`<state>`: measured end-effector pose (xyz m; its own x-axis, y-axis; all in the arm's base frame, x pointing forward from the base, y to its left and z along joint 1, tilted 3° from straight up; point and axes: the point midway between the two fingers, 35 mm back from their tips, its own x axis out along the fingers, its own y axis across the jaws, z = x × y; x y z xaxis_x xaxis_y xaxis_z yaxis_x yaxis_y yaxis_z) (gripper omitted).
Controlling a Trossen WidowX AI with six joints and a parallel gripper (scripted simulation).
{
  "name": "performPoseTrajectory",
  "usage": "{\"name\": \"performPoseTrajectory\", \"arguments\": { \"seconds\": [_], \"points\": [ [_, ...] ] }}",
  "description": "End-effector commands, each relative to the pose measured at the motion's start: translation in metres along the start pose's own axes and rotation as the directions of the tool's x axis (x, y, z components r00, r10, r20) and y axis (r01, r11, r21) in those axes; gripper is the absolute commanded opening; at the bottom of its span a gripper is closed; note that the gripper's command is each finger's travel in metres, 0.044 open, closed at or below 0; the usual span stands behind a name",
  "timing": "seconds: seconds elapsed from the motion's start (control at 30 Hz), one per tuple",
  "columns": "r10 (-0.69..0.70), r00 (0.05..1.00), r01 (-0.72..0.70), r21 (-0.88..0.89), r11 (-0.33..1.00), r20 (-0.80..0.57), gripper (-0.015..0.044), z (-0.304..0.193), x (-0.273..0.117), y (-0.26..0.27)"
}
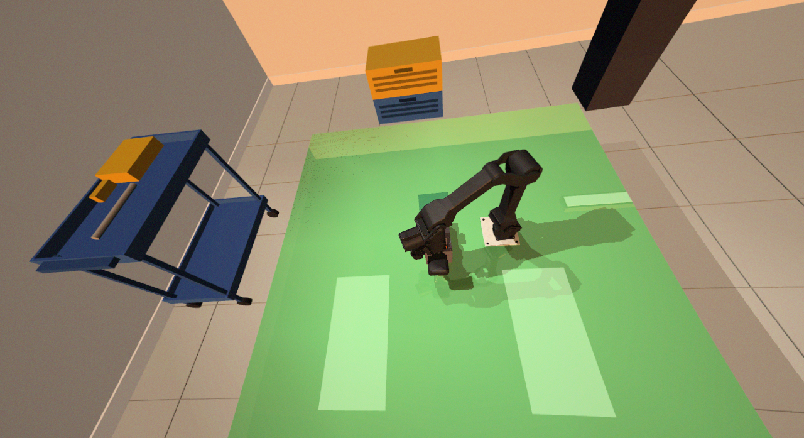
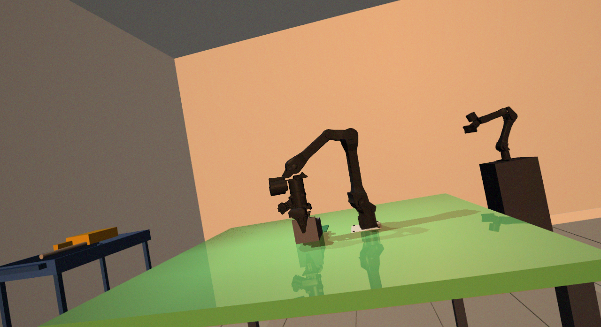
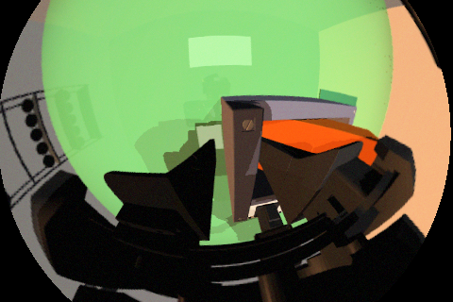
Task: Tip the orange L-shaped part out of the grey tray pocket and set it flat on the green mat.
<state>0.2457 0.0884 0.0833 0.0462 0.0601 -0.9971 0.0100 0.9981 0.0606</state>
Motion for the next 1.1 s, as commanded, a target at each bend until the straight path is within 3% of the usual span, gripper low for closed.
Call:
{"name": "performPoseTrajectory", "arguments": {
  "seconds": [0.0, 0.8, 1.07],
  "points": [
    [-0.006, 1.0, 0.006, 0.004, 1.0, -0.004, 0.018, -0.001, 0.002, -0.001],
    [-0.005, 1.0, 0.005, 0.004, 1.0, -0.003, 0.018, 0.0, -0.014, 0.011],
    [-0.006, 1.0, 0.006, 0.004, 1.0, -0.003, 0.018, 0.003, -0.089, 0.003]
  ]
}}
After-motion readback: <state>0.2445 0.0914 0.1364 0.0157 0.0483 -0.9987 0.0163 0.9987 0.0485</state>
